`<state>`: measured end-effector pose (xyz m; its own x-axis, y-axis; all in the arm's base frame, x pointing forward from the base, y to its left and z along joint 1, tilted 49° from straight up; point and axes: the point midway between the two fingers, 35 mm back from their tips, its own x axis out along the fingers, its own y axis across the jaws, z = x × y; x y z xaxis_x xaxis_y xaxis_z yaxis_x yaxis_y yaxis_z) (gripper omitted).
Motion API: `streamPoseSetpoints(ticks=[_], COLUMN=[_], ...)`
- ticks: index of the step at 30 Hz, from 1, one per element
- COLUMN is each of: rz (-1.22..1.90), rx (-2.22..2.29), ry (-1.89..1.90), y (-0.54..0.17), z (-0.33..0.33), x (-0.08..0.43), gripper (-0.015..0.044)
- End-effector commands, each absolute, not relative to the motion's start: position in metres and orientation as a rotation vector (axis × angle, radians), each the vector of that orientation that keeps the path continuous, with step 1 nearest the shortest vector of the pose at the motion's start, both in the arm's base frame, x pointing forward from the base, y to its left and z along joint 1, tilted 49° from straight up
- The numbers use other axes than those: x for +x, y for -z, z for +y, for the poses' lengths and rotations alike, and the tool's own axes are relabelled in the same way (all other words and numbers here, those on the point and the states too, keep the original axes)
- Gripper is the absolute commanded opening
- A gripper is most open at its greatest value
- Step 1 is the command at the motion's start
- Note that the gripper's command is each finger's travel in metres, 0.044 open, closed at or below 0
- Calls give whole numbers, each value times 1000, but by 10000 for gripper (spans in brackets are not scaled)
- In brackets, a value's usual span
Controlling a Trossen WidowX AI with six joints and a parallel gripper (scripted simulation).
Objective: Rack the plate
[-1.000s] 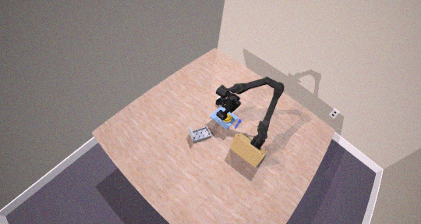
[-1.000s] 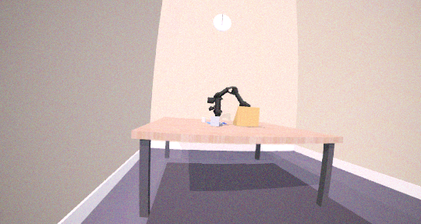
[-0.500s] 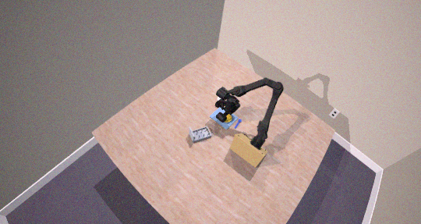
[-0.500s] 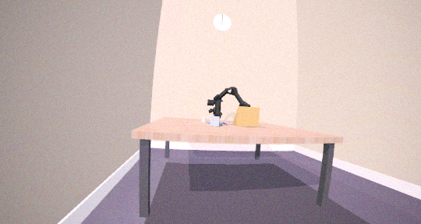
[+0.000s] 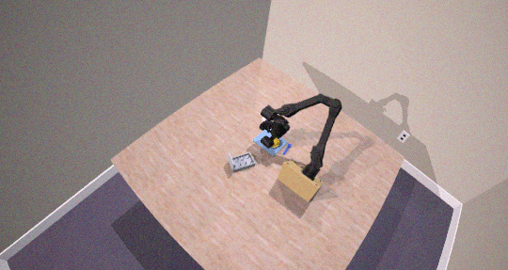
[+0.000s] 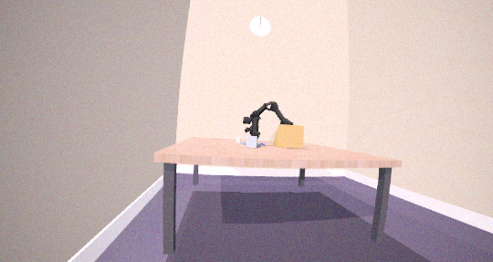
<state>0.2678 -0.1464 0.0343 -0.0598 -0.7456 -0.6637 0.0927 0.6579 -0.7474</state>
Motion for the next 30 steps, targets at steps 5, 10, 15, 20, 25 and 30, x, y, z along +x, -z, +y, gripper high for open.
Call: streamPoseSetpoints(ticks=[5,10,15,20,25,30], rz=[1486,1486,1488,1490,1491,1492], rx=[-577,-568,-562,-560,-560,-563], ry=[745,733,726,722,723,727], y=[-38,-51,-66,-81,-96,-110], z=[-141,-121,-102,-83,-65,-48], x=[270,279,284,287,290,292], gripper=[213,81,0,0,0,0])
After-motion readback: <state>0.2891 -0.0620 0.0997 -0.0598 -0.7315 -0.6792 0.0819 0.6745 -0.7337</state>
